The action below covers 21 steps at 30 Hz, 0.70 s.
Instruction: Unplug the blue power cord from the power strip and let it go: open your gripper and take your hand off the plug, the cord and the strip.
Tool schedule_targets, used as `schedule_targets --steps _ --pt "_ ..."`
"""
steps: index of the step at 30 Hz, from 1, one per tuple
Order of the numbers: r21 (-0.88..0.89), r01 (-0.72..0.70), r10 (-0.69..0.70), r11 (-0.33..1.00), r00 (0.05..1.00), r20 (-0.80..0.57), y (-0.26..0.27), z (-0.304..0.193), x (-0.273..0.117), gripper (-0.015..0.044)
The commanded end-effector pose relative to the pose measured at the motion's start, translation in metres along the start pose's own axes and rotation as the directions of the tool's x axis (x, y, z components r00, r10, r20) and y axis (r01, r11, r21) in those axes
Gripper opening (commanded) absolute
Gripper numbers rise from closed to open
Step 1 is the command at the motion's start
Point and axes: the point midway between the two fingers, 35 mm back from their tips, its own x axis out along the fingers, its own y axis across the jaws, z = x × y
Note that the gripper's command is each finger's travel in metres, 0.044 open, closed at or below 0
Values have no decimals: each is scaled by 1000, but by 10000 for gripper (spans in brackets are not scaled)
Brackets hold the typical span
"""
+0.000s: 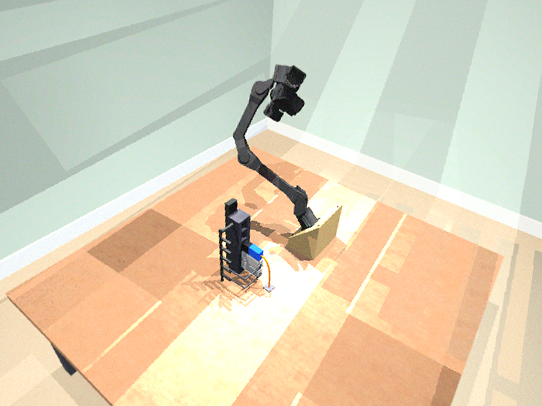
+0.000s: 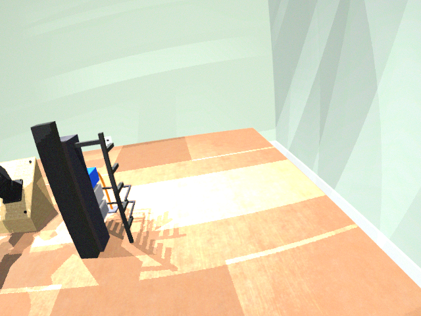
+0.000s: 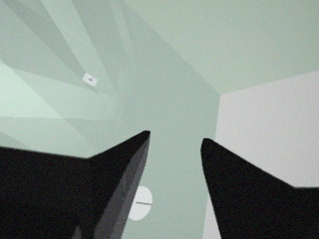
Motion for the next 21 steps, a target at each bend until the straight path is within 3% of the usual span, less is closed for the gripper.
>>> schedule_targets --steps 1,10,16,21 --pt "60 -183 183 981 983 0 12 23 43 160" --pt "200 -610 616 766 787 40 97 68 145 160" --pt "313 -806 825 503 556 104 181 89 186 160" --pt "398 -888 929 232 324 181 258 107 199 160"
